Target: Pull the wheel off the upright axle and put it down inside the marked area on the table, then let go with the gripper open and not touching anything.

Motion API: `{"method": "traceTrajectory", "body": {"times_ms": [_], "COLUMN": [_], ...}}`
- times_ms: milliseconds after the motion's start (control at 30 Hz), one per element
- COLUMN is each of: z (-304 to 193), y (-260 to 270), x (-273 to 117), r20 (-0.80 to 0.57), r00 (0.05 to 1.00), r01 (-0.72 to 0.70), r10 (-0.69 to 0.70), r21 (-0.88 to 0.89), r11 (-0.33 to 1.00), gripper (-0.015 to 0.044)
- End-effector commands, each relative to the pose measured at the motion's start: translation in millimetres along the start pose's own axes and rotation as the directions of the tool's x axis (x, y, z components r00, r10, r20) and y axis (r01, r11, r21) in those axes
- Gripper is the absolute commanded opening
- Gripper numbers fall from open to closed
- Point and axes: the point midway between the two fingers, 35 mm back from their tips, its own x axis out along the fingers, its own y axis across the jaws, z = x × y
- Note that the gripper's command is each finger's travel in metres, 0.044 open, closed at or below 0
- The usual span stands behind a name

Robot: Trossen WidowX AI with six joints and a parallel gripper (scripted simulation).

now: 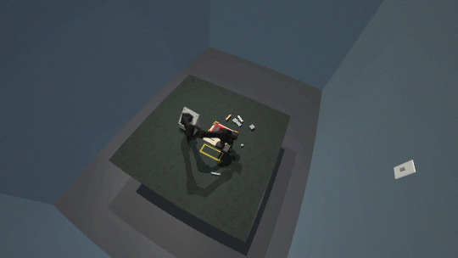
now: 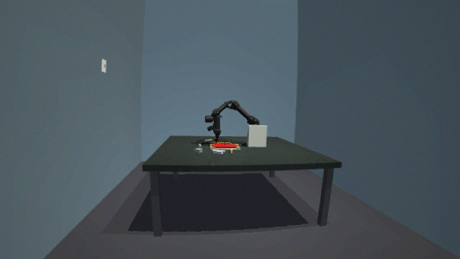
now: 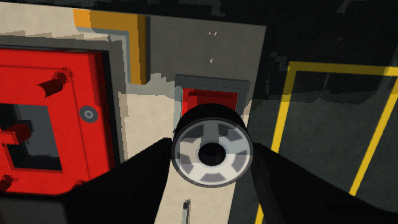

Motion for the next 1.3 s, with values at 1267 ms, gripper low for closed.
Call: {"method": "traceTrajectory", "body": {"times_ms": [1267], "z": [-6.1], "y": [-9.4], "x": [-50.8], "r20": [0.027], "r00": [1.000], "r01": [0.005], "r10": [-0.005], "r21": [-0.021], "r11": [1.000], "gripper": [0.0000]}}
